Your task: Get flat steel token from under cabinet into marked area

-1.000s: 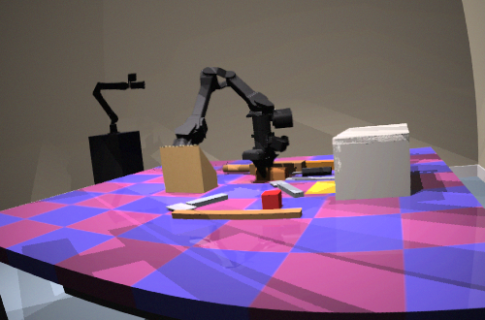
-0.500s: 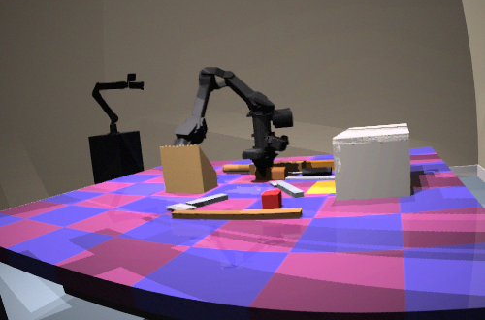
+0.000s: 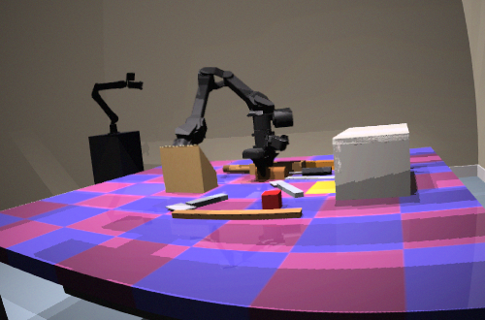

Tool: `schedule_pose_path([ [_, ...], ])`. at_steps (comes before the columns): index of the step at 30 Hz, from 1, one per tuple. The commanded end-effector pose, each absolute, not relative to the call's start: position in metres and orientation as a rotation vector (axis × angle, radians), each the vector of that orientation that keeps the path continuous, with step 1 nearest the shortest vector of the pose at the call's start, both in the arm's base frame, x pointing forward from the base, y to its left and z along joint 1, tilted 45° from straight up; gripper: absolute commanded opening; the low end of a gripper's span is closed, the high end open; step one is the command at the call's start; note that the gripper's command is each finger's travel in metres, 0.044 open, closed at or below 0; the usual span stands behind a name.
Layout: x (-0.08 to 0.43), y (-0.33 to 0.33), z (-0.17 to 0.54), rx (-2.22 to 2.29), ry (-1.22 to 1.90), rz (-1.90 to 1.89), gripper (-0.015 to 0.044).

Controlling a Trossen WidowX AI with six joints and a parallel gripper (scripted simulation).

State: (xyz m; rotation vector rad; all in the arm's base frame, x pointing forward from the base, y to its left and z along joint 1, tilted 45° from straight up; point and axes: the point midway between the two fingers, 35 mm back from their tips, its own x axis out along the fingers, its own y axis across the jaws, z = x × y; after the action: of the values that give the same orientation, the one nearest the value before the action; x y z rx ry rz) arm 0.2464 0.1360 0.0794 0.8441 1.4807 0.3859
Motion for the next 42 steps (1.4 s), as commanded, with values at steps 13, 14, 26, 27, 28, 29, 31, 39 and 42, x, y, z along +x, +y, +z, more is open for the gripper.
schedule_pose_path([
  [13,0.2467,0.1363,0.0788,0.845,1.478,0.389,0.0270],
  [14,0.2467,0.1363,0.0788,0.845,1.478,0.389,0.0270],
  [26,0.2466,0.1377,0.0783,0.844,1.474,0.391,0.0139],
  [27,0.2466,0.1377,0.0783,0.844,1.474,0.391,0.0132],
  [28,0.2466,0.1377,0.0783,0.844,1.474,0.391,0.0125],
  [29,0.2466,0.1377,0.0783,0.844,1.474,0.391,0.0118],
  [31,0.2466,0.1377,0.0783,0.844,1.474,0.391,0.0105],
  [39,0.2464,0.1377,0.0784,0.844,1.474,0.391,0.0000],
  [42,0.2475,0.1375,0.0783,0.843,1.474,0.391,0.0000],
])
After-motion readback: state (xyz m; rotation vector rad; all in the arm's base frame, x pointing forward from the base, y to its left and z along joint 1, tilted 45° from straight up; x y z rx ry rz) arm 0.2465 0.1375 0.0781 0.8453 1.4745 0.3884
